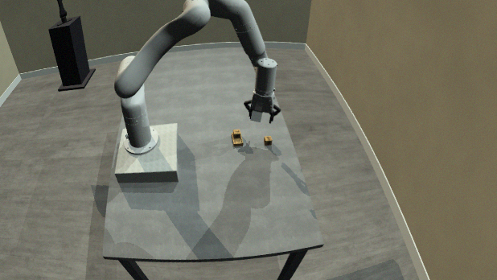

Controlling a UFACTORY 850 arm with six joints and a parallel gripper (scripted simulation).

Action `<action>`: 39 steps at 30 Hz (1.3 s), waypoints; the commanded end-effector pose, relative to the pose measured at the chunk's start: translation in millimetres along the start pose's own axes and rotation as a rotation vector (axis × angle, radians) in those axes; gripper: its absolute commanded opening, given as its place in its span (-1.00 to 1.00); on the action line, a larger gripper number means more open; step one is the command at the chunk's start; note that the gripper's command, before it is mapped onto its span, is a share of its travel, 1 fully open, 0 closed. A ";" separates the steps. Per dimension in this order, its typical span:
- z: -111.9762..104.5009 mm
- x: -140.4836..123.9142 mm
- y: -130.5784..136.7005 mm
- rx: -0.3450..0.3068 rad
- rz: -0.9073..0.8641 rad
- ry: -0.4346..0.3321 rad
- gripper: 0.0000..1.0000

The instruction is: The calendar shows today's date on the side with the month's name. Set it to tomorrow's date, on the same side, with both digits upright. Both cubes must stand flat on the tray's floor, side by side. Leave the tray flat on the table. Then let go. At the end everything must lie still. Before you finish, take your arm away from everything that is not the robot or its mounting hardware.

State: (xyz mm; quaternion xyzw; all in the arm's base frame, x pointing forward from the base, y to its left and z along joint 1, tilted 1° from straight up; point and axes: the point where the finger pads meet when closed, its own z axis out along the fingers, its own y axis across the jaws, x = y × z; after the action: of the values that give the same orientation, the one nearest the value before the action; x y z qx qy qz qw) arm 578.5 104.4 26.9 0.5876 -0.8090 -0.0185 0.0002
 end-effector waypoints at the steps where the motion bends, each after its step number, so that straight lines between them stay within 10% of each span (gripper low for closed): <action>1: -1.3 3.8 -6.5 0.009 0.135 0.022 1.00; 24: -3.8 34.7 -42.1 0.018 0.968 0.017 1.00; 39: -4.4 42.5 -50.0 0.020 1.162 0.015 1.00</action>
State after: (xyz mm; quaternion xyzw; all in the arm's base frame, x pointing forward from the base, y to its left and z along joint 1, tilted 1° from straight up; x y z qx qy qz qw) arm 611.7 48.7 27.8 0.0522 -0.9986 -0.0052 0.0114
